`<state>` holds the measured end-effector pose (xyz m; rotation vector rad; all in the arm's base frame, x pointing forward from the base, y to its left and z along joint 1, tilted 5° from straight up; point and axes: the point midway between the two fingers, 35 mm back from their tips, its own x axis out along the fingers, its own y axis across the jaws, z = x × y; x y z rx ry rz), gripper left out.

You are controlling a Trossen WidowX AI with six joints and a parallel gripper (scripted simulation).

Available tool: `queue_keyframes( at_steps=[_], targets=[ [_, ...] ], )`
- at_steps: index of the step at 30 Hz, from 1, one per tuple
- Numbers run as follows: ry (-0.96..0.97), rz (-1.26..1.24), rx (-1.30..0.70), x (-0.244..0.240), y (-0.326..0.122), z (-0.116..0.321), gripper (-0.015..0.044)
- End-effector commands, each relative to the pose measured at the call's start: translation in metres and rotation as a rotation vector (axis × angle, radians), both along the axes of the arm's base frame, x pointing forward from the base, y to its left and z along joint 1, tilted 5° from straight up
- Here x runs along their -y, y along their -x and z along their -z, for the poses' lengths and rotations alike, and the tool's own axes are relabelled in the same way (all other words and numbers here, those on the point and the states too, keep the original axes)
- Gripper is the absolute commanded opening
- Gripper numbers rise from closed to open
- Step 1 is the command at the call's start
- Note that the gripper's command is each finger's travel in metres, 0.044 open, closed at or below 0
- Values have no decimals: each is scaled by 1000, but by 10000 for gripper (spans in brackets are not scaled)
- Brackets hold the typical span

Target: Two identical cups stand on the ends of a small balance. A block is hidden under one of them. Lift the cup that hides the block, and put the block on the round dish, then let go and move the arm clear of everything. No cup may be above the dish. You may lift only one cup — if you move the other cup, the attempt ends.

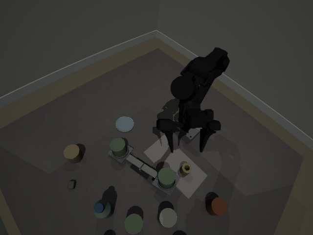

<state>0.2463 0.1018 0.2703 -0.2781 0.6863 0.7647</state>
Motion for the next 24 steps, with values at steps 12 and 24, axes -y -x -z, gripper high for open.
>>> queue_keyframes(
  at_steps=[12,24],
  targets=[
    [94,512,-61,100,31,59,440],
    [105,646,-90,120,40,73,440]
  ],
)
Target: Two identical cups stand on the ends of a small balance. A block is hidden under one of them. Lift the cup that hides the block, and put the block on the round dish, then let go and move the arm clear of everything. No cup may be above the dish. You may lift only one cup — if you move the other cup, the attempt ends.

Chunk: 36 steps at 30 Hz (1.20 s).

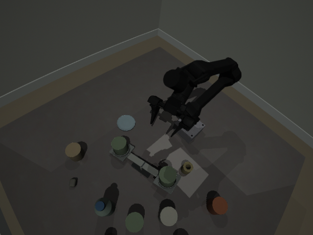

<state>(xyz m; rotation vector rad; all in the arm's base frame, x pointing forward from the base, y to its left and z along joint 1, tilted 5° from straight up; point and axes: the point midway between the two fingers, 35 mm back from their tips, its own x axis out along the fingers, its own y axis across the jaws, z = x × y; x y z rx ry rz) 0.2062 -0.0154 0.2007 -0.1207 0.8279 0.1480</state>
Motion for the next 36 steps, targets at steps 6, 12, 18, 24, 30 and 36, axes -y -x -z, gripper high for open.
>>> queue_keyframes(
  at_steps=[6,12,18,24,30,36],
  targets=[
    [-97,179,-105,15,-14,2,440],
    [-181,344,-195,28,-31,3,440],
    [-255,515,-280,42,-48,8,440],
    [-317,692,-358,56,-66,17,440],
    [-367,873,-429,71,-83,29,440],
    [-405,1059,-491,86,-100,45,440]
  ],
)
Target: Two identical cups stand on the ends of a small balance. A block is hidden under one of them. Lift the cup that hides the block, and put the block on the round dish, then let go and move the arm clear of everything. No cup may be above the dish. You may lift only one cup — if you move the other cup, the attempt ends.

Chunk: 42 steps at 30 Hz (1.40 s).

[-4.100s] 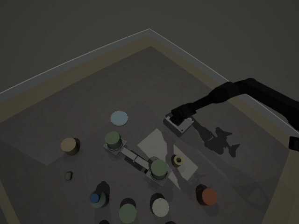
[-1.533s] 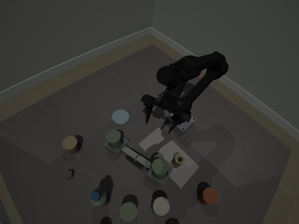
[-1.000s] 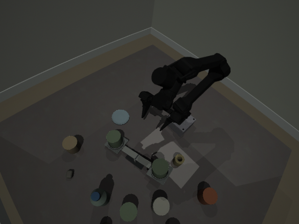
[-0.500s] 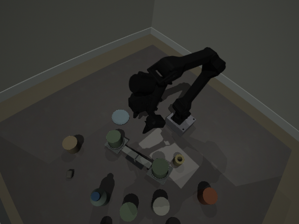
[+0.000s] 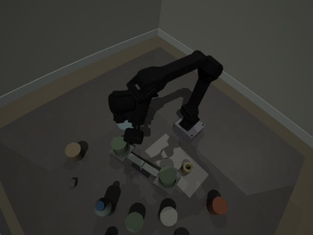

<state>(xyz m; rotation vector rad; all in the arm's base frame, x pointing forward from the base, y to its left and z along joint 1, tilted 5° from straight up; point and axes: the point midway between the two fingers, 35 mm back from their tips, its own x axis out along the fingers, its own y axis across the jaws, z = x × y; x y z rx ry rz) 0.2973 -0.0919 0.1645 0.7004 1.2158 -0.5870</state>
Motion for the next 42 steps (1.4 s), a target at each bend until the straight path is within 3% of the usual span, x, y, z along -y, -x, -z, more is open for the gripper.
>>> queue_keyframes(
  at_steps=[1,16,42],
  targets=[
    [-15,125,-58,12,-12,11,440],
    [-30,548,-240,47,-44,64,440],
    [-30,553,-242,50,-44,97,440]
  ],
)
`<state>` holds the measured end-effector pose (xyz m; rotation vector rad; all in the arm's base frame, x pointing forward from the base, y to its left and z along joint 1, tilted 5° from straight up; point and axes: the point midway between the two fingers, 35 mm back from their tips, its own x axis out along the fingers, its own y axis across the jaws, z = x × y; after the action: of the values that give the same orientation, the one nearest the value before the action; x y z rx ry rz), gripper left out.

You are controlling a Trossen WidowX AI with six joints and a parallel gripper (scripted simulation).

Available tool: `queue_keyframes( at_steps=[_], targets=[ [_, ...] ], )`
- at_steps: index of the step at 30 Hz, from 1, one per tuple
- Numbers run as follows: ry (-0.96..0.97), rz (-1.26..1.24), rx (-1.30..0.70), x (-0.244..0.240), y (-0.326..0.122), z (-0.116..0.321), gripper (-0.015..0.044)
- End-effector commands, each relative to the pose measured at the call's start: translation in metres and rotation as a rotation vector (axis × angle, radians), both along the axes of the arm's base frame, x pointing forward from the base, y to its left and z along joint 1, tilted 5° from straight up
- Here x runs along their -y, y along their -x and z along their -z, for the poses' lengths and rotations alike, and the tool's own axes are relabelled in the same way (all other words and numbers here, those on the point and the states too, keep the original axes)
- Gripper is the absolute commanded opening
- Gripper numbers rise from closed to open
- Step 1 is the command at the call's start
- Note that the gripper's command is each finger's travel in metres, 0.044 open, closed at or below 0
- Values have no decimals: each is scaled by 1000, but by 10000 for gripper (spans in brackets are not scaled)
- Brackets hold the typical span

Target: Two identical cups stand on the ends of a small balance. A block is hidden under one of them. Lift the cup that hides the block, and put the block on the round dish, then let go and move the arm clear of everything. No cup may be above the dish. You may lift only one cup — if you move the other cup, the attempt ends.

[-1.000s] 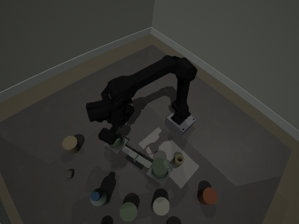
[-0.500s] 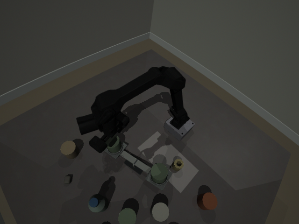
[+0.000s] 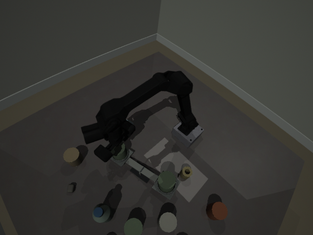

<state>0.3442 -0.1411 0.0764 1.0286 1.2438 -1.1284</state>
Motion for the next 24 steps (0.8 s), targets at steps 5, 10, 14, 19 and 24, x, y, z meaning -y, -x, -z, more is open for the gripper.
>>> queue_keyframes(
  at_steps=[5,10,14,19,24],
  targets=[
    [0,2,-15,1,2,17,440],
    [0,2,-15,2,3,25,440],
    [0,2,-15,2,3,32,440],
    [0,2,-15,3,3,40,440],
    [1,2,-15,3,4,48,440]
  ],
)
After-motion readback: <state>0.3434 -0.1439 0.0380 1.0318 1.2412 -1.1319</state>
